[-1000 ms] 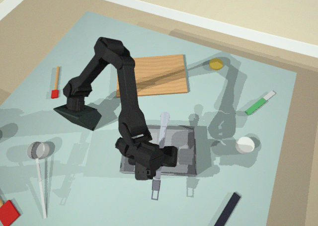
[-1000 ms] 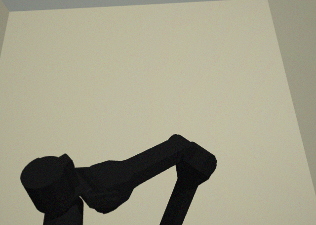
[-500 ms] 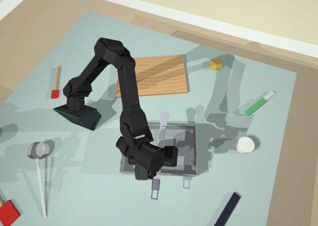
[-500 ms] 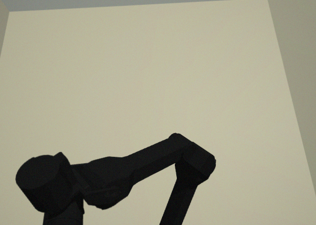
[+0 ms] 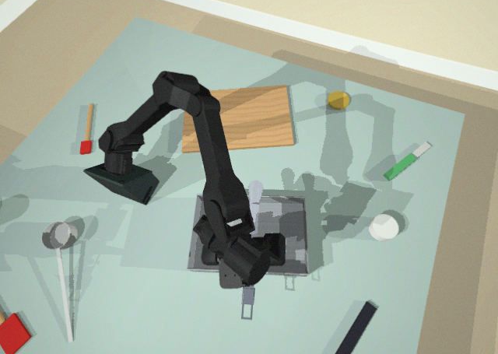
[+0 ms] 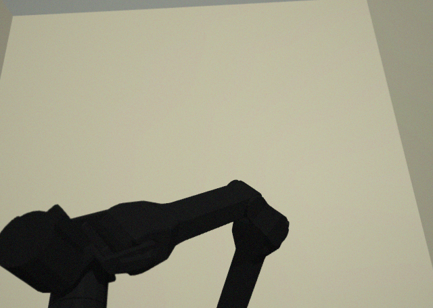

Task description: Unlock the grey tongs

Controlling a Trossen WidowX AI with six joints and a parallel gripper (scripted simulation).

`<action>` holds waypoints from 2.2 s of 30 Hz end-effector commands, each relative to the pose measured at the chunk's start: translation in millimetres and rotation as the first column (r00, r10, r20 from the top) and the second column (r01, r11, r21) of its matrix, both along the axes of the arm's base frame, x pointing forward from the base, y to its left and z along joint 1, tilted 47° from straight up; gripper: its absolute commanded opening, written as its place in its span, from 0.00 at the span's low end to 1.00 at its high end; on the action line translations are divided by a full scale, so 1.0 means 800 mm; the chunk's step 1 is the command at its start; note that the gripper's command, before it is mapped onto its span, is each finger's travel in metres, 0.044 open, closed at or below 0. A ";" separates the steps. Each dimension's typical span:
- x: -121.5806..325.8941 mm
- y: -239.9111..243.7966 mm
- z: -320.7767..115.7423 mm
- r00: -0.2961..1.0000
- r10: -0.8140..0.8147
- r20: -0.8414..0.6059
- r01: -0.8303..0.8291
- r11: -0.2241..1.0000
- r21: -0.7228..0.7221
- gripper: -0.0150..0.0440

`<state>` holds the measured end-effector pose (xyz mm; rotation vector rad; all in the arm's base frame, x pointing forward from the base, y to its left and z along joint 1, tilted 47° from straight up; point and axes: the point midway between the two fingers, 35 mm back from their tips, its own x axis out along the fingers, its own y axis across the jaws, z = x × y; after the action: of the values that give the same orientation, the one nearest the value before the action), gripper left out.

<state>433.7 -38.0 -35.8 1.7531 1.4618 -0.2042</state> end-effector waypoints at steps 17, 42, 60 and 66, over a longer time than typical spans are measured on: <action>0.003 -0.005 0.000 0.976 0.212 -0.057 -0.216 0.972 -0.088 0.00; -0.008 0.010 0.025 0.917 0.392 -0.075 -0.398 0.911 -0.104 0.00; -0.027 0.086 0.164 0.780 0.607 0.153 -0.569 0.790 -0.229 0.00; -0.043 0.110 0.206 0.711 0.668 0.221 -0.611 0.742 -0.276 0.00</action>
<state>406.6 43.1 111.8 1.0096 1.6831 0.2418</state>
